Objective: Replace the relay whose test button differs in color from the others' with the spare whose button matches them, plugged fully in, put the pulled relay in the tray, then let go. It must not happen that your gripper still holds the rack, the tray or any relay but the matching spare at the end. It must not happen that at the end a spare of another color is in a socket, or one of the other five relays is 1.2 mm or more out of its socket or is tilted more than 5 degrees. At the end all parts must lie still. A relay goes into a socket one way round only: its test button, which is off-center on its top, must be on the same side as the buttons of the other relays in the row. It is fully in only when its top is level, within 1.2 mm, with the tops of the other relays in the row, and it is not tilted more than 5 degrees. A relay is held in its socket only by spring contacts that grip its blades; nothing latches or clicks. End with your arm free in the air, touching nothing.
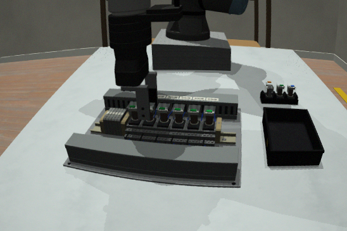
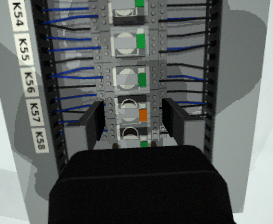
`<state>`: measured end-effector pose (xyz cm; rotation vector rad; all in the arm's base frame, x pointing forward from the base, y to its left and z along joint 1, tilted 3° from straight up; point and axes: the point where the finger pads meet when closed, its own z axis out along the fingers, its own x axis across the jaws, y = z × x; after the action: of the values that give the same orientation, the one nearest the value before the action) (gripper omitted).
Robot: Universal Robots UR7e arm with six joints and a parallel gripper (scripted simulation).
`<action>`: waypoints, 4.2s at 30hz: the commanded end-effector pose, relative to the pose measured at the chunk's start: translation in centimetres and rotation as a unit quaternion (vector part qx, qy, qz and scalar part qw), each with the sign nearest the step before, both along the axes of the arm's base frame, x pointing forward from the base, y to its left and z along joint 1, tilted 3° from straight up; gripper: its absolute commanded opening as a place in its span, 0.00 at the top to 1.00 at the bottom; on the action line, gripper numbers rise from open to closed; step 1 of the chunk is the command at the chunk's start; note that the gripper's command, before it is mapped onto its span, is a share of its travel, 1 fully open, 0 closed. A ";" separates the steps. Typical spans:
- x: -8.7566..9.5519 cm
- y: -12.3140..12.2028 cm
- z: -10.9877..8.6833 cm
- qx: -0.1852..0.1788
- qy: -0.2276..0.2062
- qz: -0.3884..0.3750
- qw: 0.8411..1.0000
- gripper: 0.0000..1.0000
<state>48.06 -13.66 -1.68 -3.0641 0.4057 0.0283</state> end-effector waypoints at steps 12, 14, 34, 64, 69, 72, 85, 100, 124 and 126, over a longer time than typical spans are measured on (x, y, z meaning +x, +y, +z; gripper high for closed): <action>0.0 0.0 -0.6 0.000 0.000 0.000 1.000 0.00; 0.0 0.0 -0.8 0.000 0.000 0.000 1.000 0.00; 0.0 0.1 -1.8 0.000 0.000 0.000 1.000 1.00; 0.0 0.1 -1.8 0.000 0.000 0.000 1.000 1.00; 0.0 0.1 -1.8 0.000 0.000 0.000 1.000 1.00; 0.0 0.1 -1.8 0.000 0.000 0.000 1.000 1.00; 0.0 0.1 -1.8 0.000 0.000 0.000 1.000 1.00; 0.0 0.1 -1.5 0.000 0.000 0.000 1.000 1.00; 0.0 0.0 -0.6 0.000 0.000 0.000 1.000 1.00; 0.0 0.0 -0.6 0.000 0.000 0.000 1.000 1.00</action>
<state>48.04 -13.62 -2.31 -3.0639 0.4057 0.0288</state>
